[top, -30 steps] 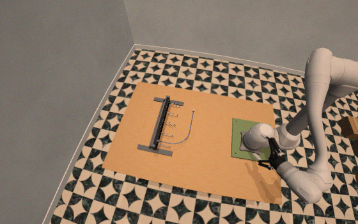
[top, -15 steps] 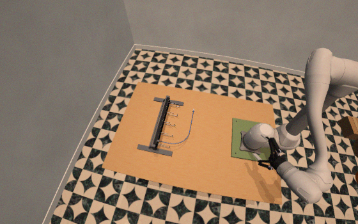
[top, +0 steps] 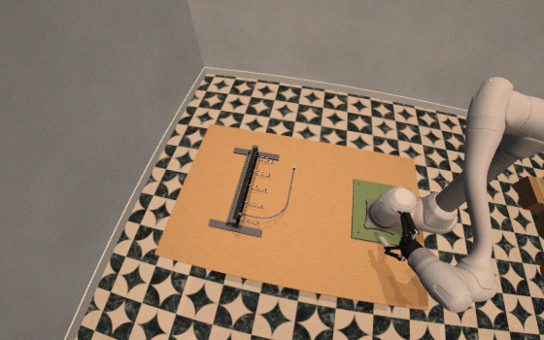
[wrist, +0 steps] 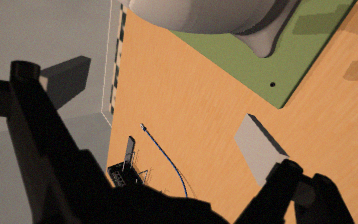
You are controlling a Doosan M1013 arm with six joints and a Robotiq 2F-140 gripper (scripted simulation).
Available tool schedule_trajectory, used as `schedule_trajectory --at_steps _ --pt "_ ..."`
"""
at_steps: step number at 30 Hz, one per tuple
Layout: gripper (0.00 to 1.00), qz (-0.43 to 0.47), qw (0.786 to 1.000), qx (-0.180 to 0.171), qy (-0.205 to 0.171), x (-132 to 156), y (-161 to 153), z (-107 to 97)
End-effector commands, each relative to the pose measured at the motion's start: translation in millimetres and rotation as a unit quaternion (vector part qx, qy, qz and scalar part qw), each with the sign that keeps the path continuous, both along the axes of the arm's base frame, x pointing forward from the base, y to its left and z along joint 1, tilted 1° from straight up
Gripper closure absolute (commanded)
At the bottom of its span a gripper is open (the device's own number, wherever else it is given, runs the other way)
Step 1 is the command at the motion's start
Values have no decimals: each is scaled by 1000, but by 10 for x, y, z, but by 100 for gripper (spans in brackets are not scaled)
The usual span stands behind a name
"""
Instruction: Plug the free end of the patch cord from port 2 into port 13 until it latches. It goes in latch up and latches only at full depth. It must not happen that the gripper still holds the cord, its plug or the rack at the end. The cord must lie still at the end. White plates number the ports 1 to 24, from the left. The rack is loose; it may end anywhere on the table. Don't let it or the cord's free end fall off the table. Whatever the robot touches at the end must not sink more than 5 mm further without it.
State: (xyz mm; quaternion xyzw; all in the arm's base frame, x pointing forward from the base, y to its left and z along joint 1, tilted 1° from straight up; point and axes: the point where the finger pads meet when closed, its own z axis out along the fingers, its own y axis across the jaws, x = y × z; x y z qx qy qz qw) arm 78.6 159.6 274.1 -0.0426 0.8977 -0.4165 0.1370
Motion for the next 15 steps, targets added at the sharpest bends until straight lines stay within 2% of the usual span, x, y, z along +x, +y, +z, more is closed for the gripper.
schedule_trajectory --at_steps 1,4,11,13,15 --pt "0 -47 998 22 19 164 113 -150" --pt "0 -94 994 48 32 363 213 -292" --pt "0 -152 984 81 44 652 308 -460" --pt "0 -185 976 101 49 840 346 -553" --pt "0 -185 976 101 49 840 346 -553"
